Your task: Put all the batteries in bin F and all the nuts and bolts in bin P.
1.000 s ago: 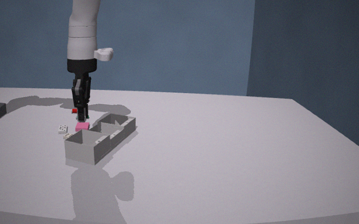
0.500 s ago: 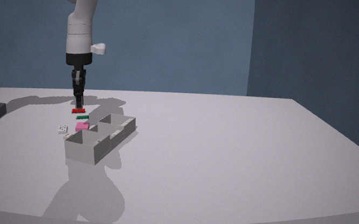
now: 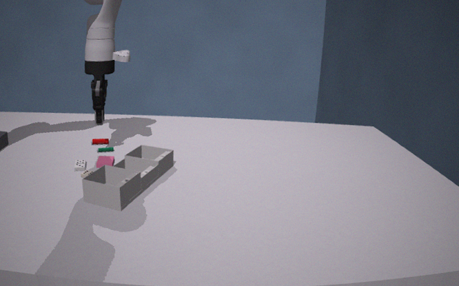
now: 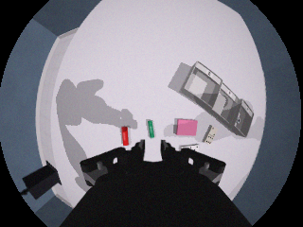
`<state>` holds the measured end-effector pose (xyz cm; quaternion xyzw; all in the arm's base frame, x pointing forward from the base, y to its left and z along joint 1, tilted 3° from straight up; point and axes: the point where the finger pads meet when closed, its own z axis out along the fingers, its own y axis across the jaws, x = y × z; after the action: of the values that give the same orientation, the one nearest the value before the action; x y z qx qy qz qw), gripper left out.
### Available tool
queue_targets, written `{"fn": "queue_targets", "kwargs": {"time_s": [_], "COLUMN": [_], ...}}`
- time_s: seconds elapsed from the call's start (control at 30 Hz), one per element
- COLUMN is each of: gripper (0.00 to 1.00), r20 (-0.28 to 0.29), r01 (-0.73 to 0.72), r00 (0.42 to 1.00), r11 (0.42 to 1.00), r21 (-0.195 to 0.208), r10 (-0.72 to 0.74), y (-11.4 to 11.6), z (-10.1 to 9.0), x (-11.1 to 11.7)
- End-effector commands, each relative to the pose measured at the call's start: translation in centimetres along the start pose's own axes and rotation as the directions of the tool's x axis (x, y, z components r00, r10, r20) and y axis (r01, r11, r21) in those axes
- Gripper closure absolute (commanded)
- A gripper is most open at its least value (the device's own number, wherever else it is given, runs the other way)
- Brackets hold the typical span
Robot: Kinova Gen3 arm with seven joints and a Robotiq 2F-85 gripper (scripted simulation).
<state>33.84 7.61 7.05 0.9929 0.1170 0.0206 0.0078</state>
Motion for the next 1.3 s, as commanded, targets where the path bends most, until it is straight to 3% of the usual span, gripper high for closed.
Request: {"fn": "queue_targets", "kwargs": {"time_s": [0.0,0.13,0.27,1.27], "gripper": [0.71,0.71,0.71,0.71], "r20": [-0.002,-0.002,-0.002,-0.002], "r01": [0.046,0.046,0.046,0.046], "r00": [0.999,0.999,0.999,0.999], "r11": [0.999,0.999,0.999,0.999], "r21": [-0.001,-0.001,0.0,-0.001], "r10": [-0.046,-0.046,-0.046,-0.046], "y": [-3.3,-6.7,-7.4,-6.7], "z": [-0.1,-0.2,-0.2,-0.2], "x": [-0.2,-0.6,-0.7,-0.6]}}
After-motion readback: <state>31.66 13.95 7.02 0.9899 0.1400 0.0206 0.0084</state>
